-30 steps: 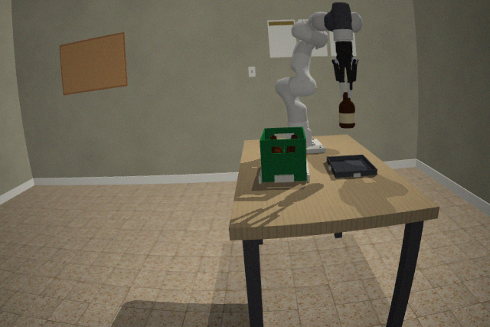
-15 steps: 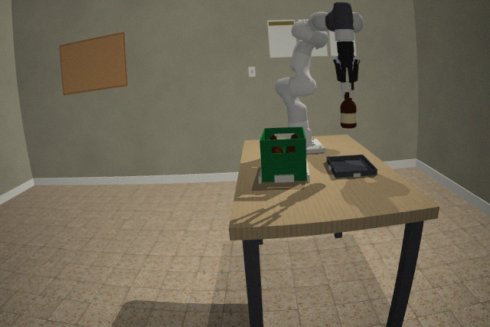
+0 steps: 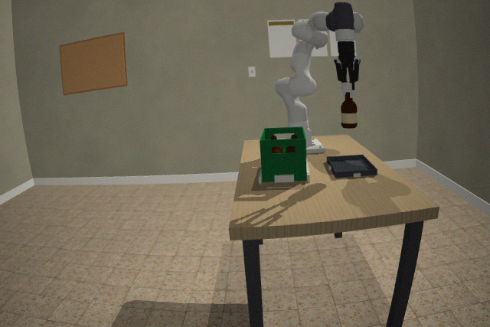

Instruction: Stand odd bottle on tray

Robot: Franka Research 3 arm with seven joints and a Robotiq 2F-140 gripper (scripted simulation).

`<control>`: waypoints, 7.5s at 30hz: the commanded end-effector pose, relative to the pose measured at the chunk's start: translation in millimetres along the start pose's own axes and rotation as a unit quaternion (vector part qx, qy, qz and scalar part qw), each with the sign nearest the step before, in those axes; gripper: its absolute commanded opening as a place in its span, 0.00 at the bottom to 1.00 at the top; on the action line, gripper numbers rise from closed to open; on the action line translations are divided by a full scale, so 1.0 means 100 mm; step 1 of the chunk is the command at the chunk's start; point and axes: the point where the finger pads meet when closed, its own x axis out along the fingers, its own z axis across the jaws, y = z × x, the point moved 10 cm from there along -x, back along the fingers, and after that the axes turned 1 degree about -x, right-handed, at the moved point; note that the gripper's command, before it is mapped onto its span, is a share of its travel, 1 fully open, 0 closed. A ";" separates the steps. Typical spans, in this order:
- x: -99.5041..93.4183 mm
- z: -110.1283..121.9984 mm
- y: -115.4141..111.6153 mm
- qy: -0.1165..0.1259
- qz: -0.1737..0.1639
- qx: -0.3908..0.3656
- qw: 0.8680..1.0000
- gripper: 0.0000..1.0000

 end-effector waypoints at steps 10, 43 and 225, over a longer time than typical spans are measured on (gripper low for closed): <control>-0.02 0.03 0.00 -0.004 0.000 0.005 1.000 0.10; -0.02 0.03 0.00 -0.004 0.000 0.005 1.000 0.10; 1.61 0.10 0.01 -0.004 0.000 0.005 1.000 0.10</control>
